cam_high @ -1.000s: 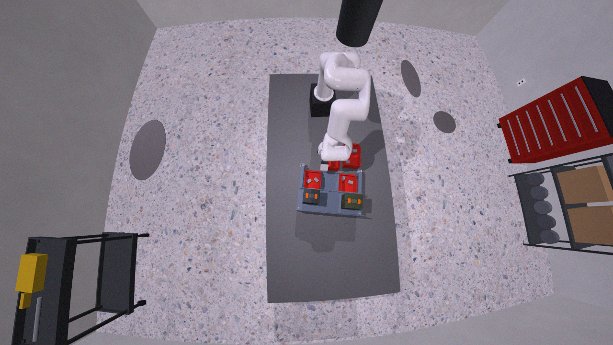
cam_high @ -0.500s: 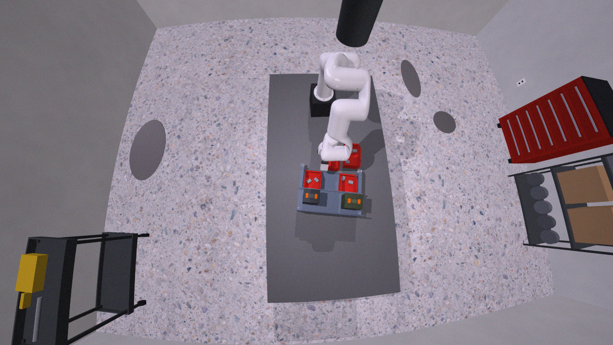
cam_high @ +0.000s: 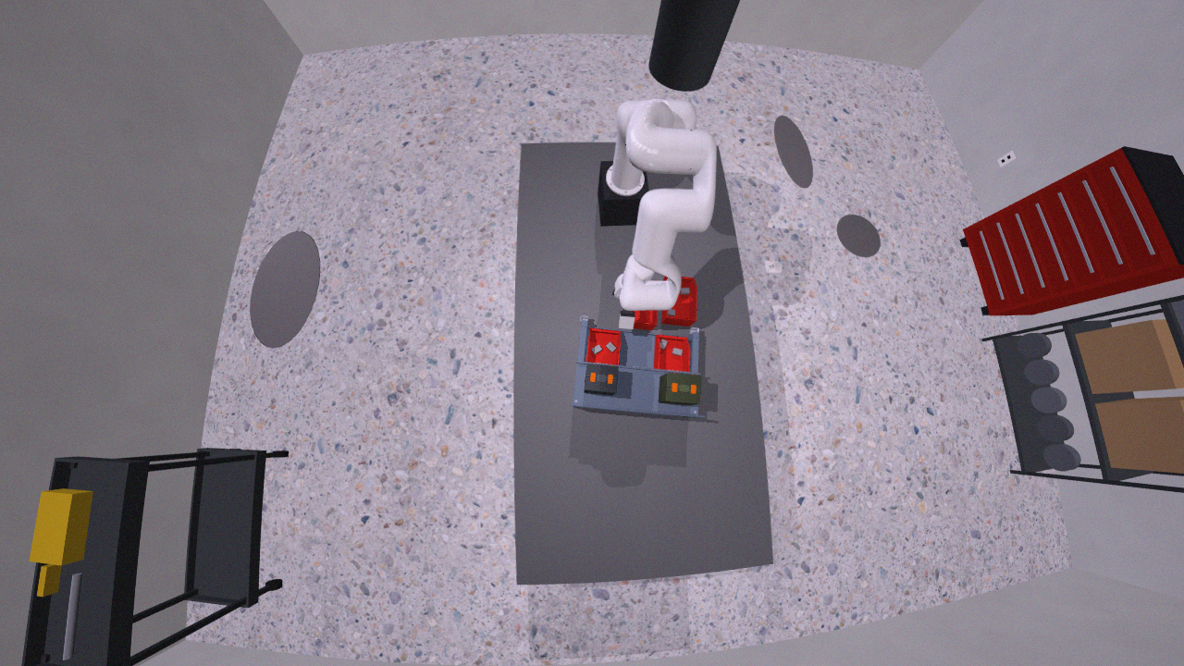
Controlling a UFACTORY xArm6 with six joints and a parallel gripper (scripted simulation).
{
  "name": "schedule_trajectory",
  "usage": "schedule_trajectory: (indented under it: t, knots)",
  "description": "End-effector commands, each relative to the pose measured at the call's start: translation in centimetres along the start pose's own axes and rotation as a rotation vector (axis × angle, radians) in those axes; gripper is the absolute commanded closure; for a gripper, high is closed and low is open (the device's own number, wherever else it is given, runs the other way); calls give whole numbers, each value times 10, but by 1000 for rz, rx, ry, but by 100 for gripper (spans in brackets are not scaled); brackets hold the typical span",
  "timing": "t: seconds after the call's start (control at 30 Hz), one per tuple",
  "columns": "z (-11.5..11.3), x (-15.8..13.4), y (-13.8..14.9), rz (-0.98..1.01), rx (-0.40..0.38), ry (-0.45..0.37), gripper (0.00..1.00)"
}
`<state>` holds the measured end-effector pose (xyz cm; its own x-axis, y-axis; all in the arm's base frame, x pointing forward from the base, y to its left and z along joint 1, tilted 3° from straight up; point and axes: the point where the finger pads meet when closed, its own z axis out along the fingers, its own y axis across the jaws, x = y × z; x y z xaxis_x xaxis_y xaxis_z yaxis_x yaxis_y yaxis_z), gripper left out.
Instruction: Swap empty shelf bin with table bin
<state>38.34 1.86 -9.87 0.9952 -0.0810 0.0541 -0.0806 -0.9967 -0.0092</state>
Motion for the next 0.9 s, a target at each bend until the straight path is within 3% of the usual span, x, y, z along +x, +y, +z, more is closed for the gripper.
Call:
schedule_trajectory:
  t: [0.0,0.87]
  knots:
    - [-8,1,0,0,0,3,100]
    - [-73,1,0,0,0,3,100]
